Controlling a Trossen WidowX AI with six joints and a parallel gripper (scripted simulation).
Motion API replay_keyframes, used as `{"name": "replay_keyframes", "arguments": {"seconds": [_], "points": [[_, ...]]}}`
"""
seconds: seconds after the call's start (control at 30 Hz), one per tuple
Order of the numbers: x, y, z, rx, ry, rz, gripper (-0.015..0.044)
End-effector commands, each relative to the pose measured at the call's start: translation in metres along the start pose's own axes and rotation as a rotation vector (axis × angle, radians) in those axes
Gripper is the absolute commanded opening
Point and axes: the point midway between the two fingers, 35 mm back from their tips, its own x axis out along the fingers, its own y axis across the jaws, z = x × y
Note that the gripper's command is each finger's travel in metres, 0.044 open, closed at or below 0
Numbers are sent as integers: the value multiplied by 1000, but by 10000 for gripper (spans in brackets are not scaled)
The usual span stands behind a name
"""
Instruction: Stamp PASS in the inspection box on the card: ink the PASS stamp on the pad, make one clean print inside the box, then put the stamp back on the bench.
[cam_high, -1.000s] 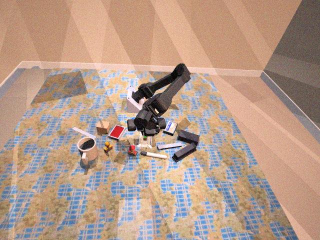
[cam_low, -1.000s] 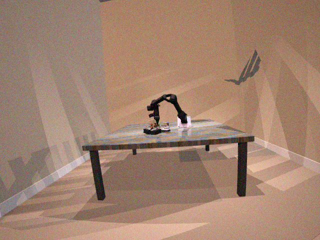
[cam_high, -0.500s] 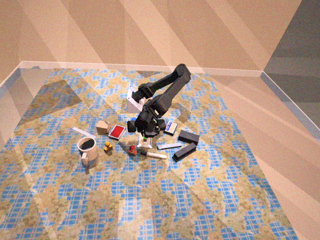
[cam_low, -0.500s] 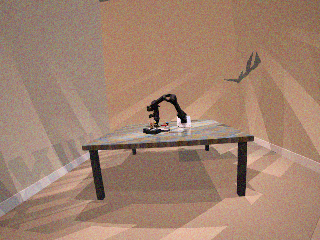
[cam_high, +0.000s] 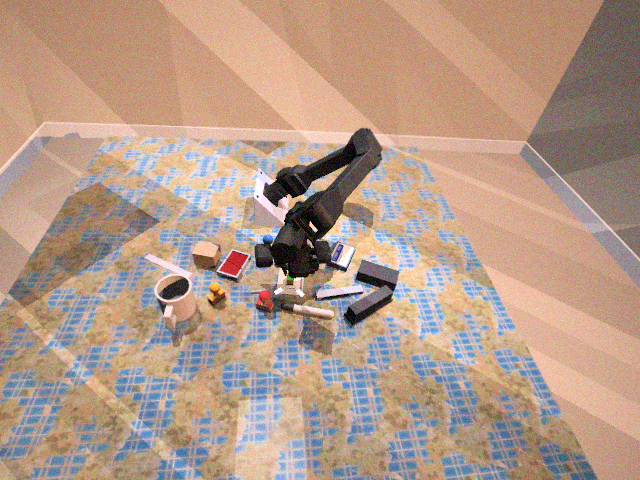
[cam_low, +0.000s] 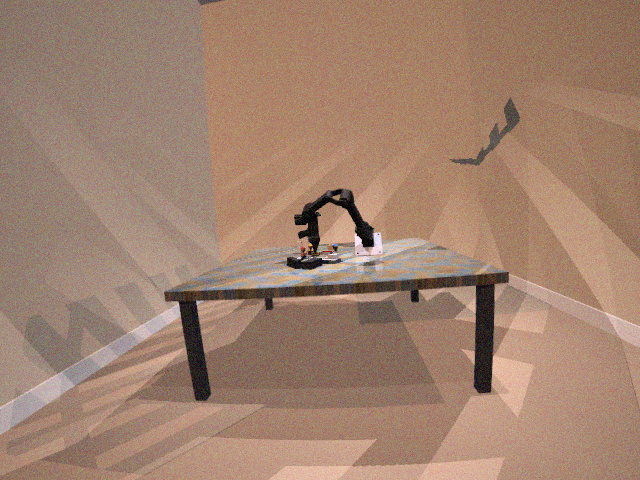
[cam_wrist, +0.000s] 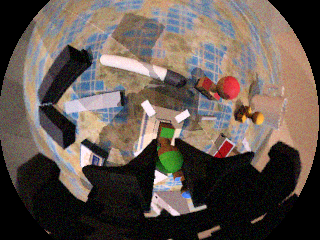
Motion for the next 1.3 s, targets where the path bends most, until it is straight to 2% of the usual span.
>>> {"name": "replay_keyframes", "arguments": {"seconds": [0.0,1.27], "points": [[3,2,-1,3,-1,3,0],[15,3,-2,3,-3,4,0]]}}
